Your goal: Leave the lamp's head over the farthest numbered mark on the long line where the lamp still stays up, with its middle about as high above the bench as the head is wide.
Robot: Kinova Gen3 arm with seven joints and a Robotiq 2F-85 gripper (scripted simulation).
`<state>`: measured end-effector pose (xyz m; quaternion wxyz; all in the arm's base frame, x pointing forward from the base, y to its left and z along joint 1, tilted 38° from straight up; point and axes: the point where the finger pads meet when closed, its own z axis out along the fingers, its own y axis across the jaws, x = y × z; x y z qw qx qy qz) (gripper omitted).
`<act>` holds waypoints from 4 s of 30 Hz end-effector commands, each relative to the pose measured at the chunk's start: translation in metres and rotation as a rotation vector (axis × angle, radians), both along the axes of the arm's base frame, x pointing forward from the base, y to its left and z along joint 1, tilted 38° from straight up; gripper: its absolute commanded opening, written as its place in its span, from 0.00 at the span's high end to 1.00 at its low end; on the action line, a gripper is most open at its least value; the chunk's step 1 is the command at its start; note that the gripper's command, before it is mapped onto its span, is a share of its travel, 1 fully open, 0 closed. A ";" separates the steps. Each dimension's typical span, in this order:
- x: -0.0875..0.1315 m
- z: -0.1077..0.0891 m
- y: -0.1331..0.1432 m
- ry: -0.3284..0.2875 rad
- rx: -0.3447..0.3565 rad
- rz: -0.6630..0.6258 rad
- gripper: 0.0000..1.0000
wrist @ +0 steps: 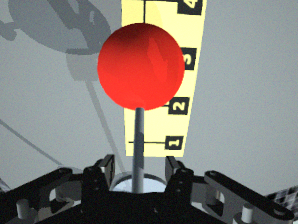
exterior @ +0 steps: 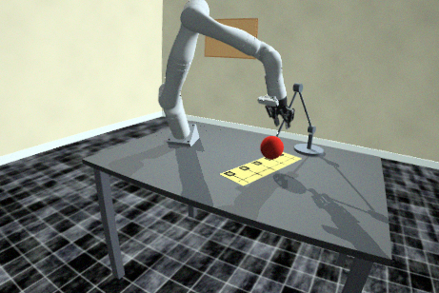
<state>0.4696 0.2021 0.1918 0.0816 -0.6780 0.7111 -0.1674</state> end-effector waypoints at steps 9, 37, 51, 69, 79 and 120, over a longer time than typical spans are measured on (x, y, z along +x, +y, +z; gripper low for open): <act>0.001 0.001 -0.004 -0.002 -0.003 -0.006 0.00; 0.001 0.001 -0.004 -0.002 -0.003 -0.005 0.00; 0.001 0.001 -0.004 -0.002 -0.003 -0.005 0.00; 0.001 0.001 -0.004 -0.002 -0.003 -0.005 0.00; -0.002 0.009 -0.002 -0.002 -0.003 -0.005 0.00; -0.043 0.112 0.008 0.012 -0.016 -0.011 0.00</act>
